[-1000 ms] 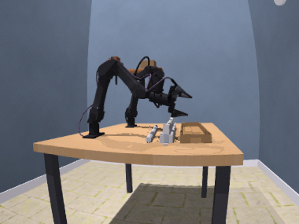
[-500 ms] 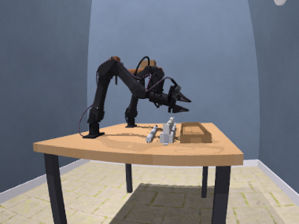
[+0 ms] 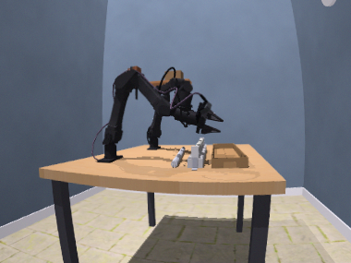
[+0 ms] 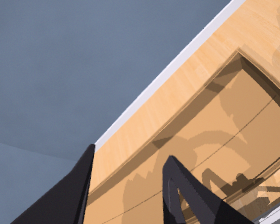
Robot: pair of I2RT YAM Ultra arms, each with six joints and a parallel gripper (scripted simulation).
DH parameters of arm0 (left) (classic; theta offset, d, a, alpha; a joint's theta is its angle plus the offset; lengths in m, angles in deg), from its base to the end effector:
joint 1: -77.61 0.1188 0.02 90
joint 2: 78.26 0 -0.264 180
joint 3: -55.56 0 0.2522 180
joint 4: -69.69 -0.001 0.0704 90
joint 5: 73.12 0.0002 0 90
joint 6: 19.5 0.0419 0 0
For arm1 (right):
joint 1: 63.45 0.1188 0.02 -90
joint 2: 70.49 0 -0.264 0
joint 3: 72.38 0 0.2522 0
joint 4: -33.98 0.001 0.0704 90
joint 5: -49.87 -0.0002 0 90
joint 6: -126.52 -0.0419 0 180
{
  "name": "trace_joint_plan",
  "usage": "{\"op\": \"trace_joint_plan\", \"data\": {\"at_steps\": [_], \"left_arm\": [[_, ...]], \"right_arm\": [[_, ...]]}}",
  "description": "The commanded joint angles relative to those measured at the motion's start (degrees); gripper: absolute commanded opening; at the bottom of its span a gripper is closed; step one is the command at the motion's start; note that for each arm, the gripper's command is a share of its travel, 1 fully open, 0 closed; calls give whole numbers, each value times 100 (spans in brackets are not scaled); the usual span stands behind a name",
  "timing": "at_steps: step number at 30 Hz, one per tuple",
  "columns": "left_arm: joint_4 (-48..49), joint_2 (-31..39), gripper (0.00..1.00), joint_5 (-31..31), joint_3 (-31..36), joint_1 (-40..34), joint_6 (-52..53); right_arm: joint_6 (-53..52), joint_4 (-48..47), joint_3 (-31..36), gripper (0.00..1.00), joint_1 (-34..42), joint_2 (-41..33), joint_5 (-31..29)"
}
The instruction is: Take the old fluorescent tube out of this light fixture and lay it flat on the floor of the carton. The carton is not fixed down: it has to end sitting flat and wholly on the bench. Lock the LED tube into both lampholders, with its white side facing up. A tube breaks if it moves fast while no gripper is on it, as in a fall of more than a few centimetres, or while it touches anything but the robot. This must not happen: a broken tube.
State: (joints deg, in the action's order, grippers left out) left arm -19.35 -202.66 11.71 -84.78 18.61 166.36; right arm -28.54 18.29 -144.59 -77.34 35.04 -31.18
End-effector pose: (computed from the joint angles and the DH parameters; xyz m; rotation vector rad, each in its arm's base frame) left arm 0.2328 -0.3782 0.2985 2.8057 0.6454 0.2585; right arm 0.3978 -0.0906 0.2006 1.1493 1.5704 0.7509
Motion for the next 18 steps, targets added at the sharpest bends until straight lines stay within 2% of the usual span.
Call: {"op": "trace_joint_plan", "data": {"at_steps": [1,4,5,9,11,18], "left_arm": [[476,200,49,-368,304,-49,-571],[932,344,49,-711,709,-66,-1144],[944,440,49,-643,753,-72,-994],[1323,582,49,-904,1220,-108,-1387],[1323,582,49,-904,1220,-108,-1387],[2616,1063,49,-1780,2511,-149,-2844]], "right_arm": [[-300,272,142,49,146,-314,-185],[-603,540,317,49,268,-519,-324],[-521,465,162,49,184,-496,-336],[-726,701,423,49,371,-694,-391],[-726,701,423,49,371,-694,-391],[-1532,1409,911,49,708,-1242,-763]]}}
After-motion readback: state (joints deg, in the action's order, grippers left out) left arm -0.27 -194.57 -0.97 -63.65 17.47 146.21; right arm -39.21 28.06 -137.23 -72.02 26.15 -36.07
